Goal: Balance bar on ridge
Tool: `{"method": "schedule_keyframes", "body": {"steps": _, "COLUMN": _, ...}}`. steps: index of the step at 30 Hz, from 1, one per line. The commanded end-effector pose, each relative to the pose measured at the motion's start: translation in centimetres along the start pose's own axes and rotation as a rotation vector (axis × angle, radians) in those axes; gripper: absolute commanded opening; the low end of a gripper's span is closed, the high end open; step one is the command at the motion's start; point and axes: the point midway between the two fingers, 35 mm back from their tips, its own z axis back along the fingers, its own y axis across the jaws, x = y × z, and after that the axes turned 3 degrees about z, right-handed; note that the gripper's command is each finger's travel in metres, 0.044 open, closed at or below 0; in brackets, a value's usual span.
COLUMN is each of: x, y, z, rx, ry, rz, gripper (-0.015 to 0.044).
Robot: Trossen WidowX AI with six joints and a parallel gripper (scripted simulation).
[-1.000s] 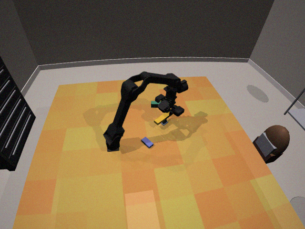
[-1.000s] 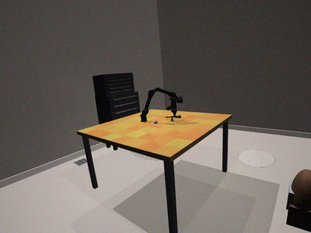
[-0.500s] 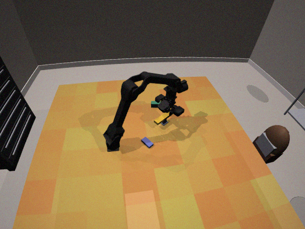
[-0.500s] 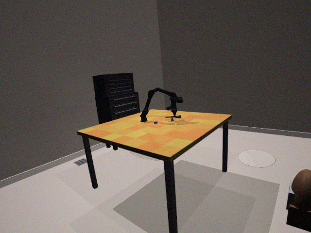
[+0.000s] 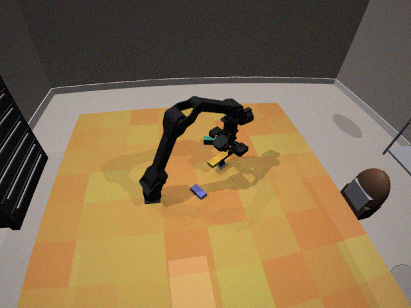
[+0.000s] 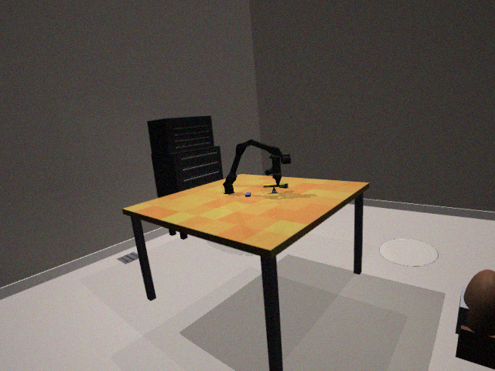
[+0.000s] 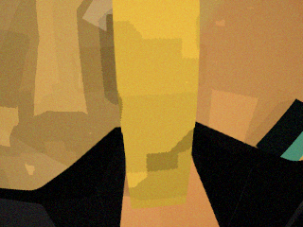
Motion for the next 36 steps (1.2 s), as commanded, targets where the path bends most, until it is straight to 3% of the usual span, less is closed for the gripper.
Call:
{"method": "schedule_keyframes", "body": {"steps": 1, "x": 0.01, "y": 0.00, "z": -0.01, "rx": 0.000, "ry": 0.000, "rz": 0.000, "gripper": 0.0105}}
{"method": "schedule_keyframes", "body": {"steps": 4, "x": 0.01, "y": 0.00, "z": -0.01, "rx": 0.000, "ry": 0.000, "rz": 0.000, "gripper": 0.0167}}
{"method": "schedule_keyframes", "body": {"steps": 36, "x": 0.01, "y": 0.00, "z": -0.01, "rx": 0.000, "ry": 0.000, "rz": 0.000, "gripper": 0.0171}}
